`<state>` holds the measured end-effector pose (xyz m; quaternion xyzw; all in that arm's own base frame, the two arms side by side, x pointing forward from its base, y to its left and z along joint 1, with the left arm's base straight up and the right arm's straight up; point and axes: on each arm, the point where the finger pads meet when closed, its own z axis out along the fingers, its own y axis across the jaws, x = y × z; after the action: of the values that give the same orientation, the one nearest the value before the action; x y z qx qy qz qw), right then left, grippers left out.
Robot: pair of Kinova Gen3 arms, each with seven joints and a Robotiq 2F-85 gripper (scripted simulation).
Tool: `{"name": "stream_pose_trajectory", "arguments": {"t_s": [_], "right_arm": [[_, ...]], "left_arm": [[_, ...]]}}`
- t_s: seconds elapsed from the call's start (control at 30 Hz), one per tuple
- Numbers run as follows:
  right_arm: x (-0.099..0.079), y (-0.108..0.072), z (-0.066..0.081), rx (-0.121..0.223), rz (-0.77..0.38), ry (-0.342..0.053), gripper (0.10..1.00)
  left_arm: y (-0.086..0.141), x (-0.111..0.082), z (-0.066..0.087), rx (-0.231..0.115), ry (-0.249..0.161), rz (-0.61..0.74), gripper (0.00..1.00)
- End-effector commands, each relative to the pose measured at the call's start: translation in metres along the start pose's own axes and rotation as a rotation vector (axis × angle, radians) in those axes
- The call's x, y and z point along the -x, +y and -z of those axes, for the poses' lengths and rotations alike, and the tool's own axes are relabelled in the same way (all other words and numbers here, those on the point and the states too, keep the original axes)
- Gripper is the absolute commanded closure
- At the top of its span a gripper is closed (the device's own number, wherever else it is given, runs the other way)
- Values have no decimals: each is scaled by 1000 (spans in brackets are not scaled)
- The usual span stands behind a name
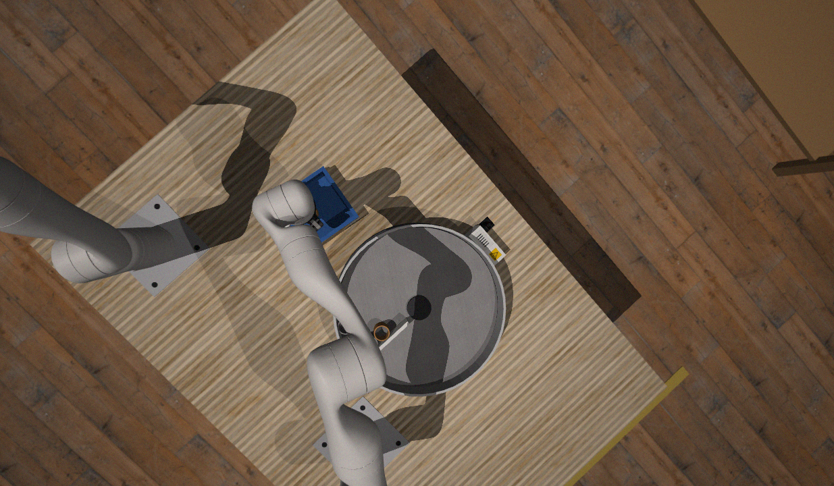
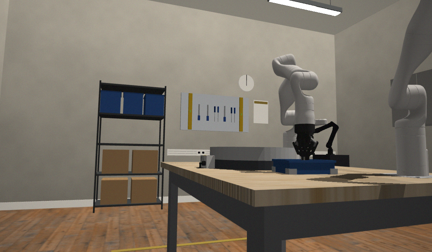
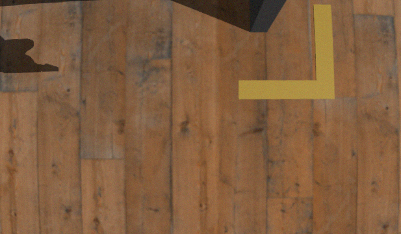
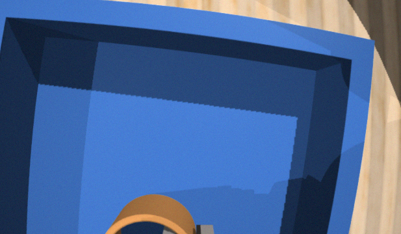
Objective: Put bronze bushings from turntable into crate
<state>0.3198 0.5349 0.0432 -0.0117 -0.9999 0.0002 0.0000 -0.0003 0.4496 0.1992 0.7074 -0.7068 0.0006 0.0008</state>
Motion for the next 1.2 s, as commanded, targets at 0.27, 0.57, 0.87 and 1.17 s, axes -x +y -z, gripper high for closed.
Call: {"name": "stream_pose_trajectory", "arguments": {"t_s": [0.27,0.57,0.87,1.17], "right_arm": [[0,1,2,2,0,-1,1000],[0,1,2,2,0,-1,1000],[0,1,2,2,0,-1,877],[0,1,2,2,0,-1,877]], "left_arm": [[0,0,1,0,-2,0,1],[0,0,1,0,-2,0,1],[0,0,1,0,-2,0,1],[0,0,1,0,-2,0,1]]}}
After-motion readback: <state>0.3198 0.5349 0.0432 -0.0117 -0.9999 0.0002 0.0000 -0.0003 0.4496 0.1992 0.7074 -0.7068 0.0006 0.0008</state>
